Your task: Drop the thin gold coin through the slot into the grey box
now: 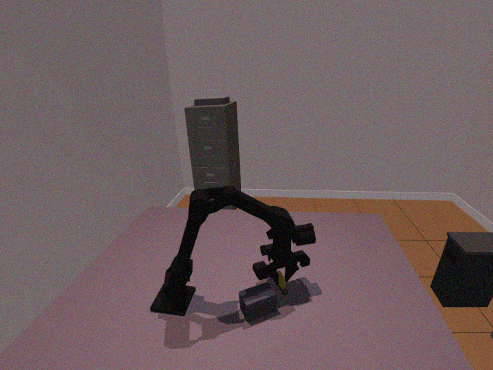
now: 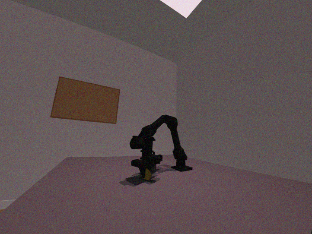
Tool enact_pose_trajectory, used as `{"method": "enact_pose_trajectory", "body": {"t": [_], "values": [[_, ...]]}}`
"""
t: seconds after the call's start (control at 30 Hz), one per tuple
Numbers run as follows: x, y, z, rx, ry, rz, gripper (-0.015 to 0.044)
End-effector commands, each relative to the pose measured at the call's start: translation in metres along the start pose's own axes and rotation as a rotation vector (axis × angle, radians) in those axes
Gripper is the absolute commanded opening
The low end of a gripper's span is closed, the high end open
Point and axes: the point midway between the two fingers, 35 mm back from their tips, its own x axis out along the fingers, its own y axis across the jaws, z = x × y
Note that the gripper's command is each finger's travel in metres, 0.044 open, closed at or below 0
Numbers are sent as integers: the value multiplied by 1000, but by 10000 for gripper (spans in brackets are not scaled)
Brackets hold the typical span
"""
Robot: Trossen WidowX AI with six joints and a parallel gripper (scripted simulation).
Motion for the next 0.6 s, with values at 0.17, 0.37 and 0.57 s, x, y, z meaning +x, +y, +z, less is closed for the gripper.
{"method": "enact_pose_trajectory", "body": {"t": [0.17, 0.37, 0.57], "values": [[8, 2, 1, -6, -6, 9, 56], [8, 2, 1, -6, -6, 9, 0], [7, 2, 1, -6, -6, 9, 0]]}}
